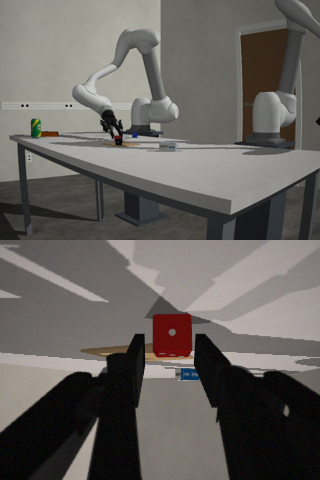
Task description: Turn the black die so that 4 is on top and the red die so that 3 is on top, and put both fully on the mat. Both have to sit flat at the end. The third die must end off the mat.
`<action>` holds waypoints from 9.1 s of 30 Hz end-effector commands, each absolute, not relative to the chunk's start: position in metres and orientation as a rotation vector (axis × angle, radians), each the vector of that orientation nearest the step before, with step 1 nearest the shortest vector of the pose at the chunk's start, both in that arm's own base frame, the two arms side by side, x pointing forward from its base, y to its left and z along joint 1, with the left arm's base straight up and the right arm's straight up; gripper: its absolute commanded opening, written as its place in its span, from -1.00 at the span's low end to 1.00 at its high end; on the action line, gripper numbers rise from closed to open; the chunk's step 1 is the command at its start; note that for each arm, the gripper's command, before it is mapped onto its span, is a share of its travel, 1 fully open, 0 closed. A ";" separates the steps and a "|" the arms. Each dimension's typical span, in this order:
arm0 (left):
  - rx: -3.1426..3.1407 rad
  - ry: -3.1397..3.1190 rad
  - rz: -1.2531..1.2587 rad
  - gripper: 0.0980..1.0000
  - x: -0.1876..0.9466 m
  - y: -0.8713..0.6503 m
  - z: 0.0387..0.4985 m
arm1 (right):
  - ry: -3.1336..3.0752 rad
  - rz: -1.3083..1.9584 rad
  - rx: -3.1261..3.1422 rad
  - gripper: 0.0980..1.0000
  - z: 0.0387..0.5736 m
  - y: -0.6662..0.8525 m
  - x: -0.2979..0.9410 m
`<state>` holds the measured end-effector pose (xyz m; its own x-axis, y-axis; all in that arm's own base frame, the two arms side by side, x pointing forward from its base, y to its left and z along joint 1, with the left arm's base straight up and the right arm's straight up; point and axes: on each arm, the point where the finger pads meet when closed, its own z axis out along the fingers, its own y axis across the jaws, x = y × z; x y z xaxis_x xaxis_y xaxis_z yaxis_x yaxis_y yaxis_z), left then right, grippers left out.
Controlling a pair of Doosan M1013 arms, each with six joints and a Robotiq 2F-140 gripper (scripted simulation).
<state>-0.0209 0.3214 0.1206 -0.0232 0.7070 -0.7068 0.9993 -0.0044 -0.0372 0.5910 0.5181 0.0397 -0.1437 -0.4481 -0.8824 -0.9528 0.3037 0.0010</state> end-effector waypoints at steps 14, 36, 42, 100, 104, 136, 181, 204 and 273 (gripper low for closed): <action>1.762 1.782 -0.768 1.00 -0.021 0.322 0.121 | 1.738 0.763 -1.270 -0.44 0.054 0.495 0.584; 1.762 1.782 -0.768 1.00 -0.021 0.322 0.121 | 1.738 0.763 -1.270 -0.44 0.113 0.495 0.584; 1.762 1.782 -0.768 1.00 -0.021 0.322 0.121 | 1.738 0.771 -1.276 -0.44 0.114 0.498 0.583; 1.762 1.782 -0.768 1.00 -0.021 0.322 0.121 | 2.536 0.000 -1.854 1.00 0.151 0.556 0.603; 1.762 1.782 -0.768 1.00 -0.021 0.322 0.121 | 2.536 0.000 -1.854 1.00 0.151 0.556 0.603; 1.762 1.782 -0.768 1.00 -0.021 0.322 0.121 | 2.563 0.000 -1.817 -0.44 0.123 0.541 0.598; 1.762 1.782 -0.768 1.00 -0.021 0.322 0.121 | 2.563 0.000 -1.817 -0.44 0.081 0.541 0.598; 1.762 1.782 -0.768 1.00 -0.021 0.322 0.121 | 2.563 0.000 -1.817 -0.44 0.071 0.541 0.598; 1.762 1.782 -0.768 1.00 -0.021 0.322 0.121 | 2.563 0.000 -1.817 -0.44 0.034 0.542 0.598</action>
